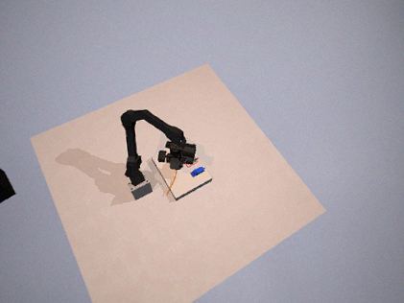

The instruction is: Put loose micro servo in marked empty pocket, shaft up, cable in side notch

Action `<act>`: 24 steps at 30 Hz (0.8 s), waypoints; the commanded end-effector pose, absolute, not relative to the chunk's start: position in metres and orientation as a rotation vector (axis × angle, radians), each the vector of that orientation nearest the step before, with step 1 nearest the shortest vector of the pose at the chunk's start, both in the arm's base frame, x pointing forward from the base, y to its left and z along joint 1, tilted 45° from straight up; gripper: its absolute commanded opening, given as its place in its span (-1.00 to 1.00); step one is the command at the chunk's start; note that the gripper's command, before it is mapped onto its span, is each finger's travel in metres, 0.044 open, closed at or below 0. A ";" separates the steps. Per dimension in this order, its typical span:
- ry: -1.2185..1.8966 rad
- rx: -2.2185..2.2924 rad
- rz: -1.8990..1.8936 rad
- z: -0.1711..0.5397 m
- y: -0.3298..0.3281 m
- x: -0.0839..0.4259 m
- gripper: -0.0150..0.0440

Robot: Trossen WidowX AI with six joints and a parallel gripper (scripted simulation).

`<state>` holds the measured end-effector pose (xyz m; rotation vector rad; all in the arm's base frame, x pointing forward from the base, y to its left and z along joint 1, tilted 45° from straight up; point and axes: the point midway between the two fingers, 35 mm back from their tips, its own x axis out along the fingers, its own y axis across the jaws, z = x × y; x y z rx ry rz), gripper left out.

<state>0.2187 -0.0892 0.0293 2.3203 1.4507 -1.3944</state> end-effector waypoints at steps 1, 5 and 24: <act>1.501 2.233 -1.233 0.030 -0.089 0.219 -0.49; 1.537 2.144 -1.093 0.030 -0.089 0.219 -0.49; 1.604 1.681 -0.475 0.030 -0.089 0.219 -0.49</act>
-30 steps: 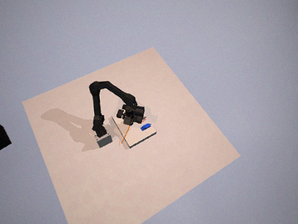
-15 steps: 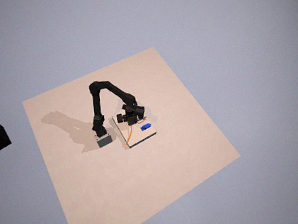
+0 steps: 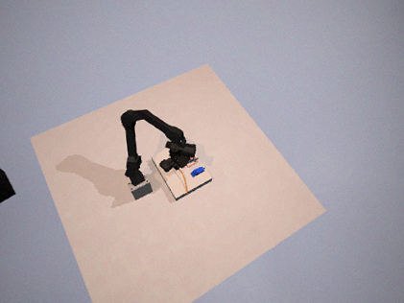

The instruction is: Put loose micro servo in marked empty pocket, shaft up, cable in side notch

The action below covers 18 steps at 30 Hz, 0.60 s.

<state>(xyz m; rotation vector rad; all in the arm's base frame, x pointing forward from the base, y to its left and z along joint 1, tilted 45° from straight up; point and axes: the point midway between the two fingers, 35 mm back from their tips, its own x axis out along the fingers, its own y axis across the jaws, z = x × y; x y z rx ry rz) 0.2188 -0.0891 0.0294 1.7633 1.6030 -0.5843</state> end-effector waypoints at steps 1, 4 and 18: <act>1.603 1.655 -0.445 0.030 -0.089 0.219 -0.49; 1.599 1.577 -0.355 0.030 -0.089 0.219 -0.49; 1.541 1.201 0.038 0.030 -0.089 0.219 -0.49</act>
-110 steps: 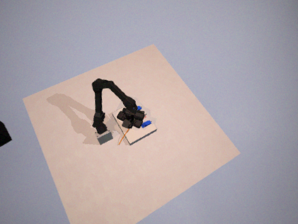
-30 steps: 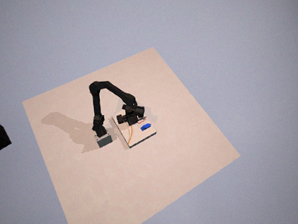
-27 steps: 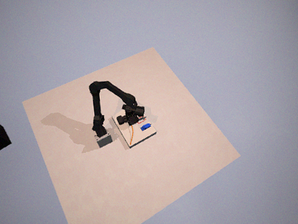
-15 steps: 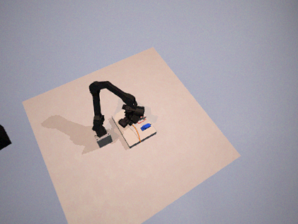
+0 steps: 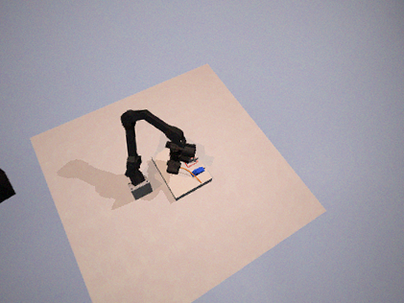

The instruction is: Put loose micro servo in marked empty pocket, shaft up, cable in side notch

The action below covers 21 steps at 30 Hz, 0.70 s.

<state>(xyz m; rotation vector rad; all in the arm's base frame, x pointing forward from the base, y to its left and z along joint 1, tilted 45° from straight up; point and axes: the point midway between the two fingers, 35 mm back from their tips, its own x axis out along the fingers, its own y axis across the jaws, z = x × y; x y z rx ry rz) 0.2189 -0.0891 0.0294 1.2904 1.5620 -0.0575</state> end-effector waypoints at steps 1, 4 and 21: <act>1.534 1.174 0.064 0.030 -0.089 0.219 -0.49; 1.513 1.091 0.142 0.030 -0.089 0.219 -0.49; 1.386 0.714 0.472 0.030 -0.089 0.219 -0.49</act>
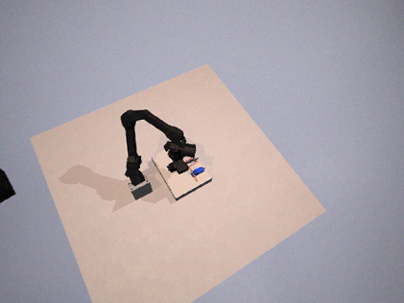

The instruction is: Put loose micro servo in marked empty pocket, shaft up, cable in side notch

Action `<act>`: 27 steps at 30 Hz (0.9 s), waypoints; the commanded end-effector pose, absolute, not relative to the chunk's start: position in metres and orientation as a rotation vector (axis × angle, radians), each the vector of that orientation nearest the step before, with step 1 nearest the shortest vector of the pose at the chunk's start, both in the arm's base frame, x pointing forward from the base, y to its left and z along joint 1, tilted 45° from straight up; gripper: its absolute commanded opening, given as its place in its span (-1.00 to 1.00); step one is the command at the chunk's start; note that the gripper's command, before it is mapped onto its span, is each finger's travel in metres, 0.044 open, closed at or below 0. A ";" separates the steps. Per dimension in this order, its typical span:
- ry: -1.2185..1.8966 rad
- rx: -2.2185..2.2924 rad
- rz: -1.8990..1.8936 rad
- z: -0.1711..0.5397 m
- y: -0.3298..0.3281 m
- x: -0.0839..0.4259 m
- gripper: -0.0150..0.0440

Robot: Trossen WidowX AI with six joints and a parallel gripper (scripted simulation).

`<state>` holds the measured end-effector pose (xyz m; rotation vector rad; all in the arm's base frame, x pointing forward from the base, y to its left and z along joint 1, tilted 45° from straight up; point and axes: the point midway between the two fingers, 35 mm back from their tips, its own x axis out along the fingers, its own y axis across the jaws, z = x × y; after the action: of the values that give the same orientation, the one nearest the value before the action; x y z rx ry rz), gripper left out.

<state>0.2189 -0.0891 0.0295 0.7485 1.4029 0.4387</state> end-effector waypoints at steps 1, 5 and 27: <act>1.386 0.714 0.472 0.030 -0.089 0.219 -0.49; 1.386 0.714 0.472 0.030 -0.089 0.221 -0.49; 1.381 0.712 0.473 0.034 -0.104 0.303 -0.49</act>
<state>0.2890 -0.1000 0.0319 0.7076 1.3870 0.4778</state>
